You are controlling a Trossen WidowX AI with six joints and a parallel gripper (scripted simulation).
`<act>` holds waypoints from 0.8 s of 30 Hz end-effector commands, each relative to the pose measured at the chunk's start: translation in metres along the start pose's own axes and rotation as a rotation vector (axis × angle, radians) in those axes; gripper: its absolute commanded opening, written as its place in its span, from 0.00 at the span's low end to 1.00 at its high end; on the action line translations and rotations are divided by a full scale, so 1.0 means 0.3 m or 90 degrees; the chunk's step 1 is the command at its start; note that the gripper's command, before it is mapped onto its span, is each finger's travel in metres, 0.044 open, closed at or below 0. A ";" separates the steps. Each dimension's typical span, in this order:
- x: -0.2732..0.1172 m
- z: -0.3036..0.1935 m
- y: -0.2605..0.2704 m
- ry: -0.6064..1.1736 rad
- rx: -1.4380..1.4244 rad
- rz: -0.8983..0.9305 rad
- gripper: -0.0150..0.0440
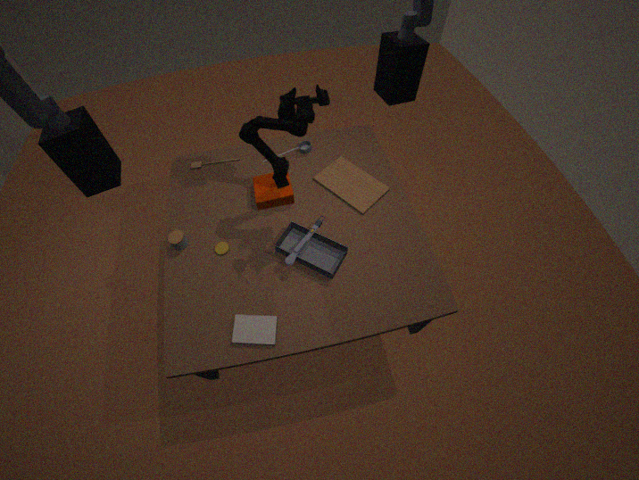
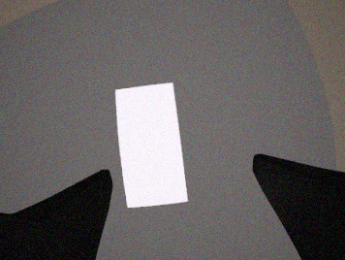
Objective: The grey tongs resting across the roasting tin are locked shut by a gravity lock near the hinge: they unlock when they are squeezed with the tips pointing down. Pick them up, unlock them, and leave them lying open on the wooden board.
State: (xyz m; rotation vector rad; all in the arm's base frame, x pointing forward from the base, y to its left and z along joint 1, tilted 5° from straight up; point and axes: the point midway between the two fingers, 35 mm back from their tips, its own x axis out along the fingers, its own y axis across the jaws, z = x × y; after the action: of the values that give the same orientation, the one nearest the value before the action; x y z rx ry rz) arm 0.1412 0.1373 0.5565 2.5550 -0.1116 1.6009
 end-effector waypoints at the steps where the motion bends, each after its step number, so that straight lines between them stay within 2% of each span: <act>1: 0.001 0.004 -0.006 -0.001 -0.015 -0.004 0.89; 5: 0.008 0.070 -0.086 -0.007 -0.209 -0.064 0.71; 6: 0.010 0.100 -0.118 -0.007 -0.289 -0.090 0.69; 14: -0.024 0.381 -0.241 -0.033 -0.676 -0.254 0.69; 18: -0.059 0.591 -0.263 -0.028 -0.926 -0.375 0.69; 21: -0.084 0.670 -0.279 0.000 -1.047 -0.445 0.69; 24: -0.138 0.812 -0.284 0.062 -1.227 -0.570 0.69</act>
State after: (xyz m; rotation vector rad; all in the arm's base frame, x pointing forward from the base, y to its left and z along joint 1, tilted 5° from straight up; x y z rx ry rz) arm 0.3110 0.1921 0.4481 1.1316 -0.3183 0.6435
